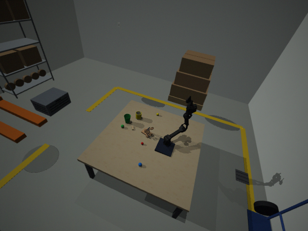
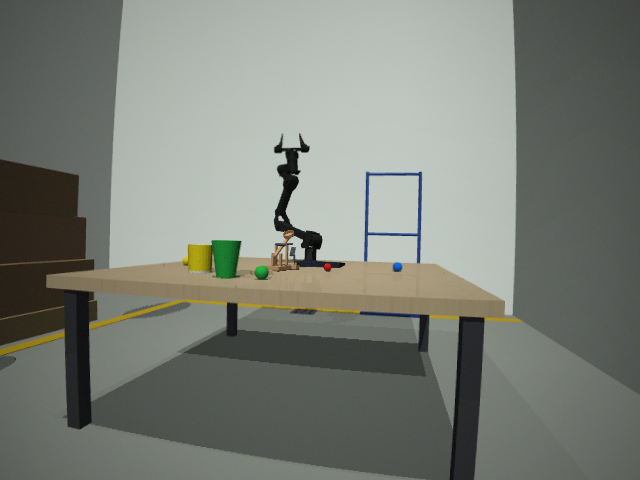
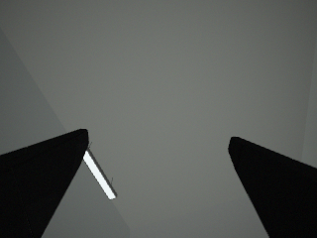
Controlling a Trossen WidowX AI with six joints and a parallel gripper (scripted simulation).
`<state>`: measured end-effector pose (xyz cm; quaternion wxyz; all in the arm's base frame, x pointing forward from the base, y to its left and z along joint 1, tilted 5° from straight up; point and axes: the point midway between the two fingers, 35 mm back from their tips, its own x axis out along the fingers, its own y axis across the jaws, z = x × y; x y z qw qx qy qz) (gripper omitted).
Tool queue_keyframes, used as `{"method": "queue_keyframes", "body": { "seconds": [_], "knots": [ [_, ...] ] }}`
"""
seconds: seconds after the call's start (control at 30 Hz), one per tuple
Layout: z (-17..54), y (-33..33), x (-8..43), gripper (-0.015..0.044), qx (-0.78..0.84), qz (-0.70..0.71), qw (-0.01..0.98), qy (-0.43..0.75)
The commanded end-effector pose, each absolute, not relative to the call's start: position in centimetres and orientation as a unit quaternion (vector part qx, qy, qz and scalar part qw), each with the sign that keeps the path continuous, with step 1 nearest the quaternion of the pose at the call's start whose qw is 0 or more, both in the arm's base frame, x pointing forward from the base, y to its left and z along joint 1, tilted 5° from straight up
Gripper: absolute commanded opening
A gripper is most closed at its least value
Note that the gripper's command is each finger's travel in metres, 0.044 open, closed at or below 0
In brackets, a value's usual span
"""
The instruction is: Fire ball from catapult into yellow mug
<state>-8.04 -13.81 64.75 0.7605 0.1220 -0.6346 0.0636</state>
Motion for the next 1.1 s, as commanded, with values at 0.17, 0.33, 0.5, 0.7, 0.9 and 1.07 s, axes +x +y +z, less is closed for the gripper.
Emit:
{"method": "queue_keyframes", "body": {
  "seconds": [0.17,0.33,0.5,0.7,0.9,1.07],
  "knots": [
    [65.7,-6.1,-2.8,0.044,0.043,0.099,0.819,-0.563],
    [65.4,-2.4,0.7,0.044,0.004,0.113,0.85,-0.514],
    [64.5,0.7,4.5,0.044,-0.032,0.124,0.879,-0.459],
    [62.6,3.7,9.5,0.044,-0.067,0.121,0.912,-0.386],
    [60.1,5.7,14.4,0.044,-0.096,0.117,0.939,-0.308],
    [57.7,6.9,18.2,0.044,-0.116,0.116,0.957,-0.239]
  ]
}}
